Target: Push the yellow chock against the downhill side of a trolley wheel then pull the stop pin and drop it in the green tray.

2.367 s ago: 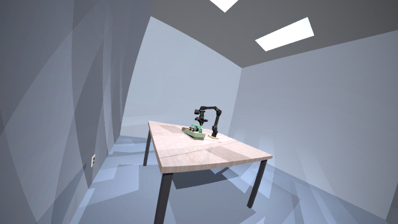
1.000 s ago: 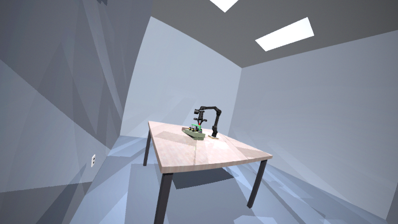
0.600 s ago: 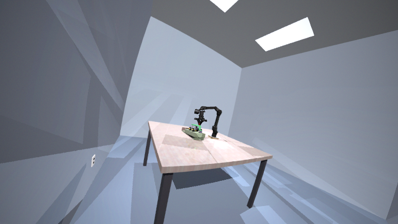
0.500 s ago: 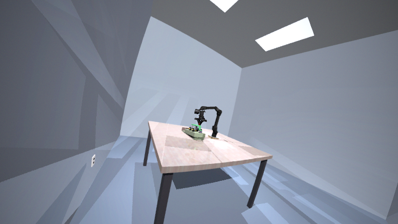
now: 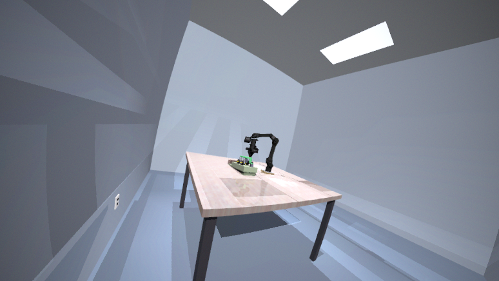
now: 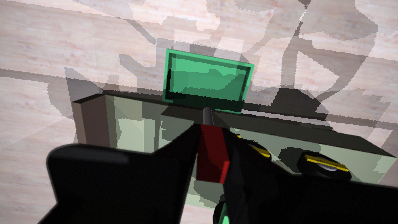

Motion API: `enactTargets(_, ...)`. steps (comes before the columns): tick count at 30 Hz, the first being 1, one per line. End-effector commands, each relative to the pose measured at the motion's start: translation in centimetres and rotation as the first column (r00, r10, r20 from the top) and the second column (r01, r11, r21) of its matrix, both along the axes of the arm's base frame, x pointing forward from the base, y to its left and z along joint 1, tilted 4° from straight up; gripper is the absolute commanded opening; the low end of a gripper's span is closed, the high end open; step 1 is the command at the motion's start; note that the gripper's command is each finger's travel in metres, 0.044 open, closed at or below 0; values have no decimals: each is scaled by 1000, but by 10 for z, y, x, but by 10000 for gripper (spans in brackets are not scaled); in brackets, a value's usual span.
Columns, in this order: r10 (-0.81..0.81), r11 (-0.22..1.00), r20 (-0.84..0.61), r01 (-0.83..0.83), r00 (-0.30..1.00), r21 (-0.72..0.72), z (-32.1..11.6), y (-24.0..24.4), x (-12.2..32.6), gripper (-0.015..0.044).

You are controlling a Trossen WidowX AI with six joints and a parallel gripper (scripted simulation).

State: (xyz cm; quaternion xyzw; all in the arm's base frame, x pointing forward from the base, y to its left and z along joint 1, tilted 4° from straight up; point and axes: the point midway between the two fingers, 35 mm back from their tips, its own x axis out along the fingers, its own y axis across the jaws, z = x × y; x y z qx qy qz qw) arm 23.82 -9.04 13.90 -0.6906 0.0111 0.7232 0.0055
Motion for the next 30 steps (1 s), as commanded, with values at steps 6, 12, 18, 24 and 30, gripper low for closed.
enactTargets(6,-15,1000,0,15,1000,-6,-12,-1,-7,0)
enactTargets(12,-15,1000,-1,15,1000,-5,-19,-1,-12,0)
enactTargets(18,-10,995,-8,9,1000,-101,-31,-3,-12,0)
enactTargets(24,-7,985,-8,6,1000,-171,-51,-11,-13,0)
enactTargets(30,-7,984,-8,5,1000,-178,-71,-23,-15,0)
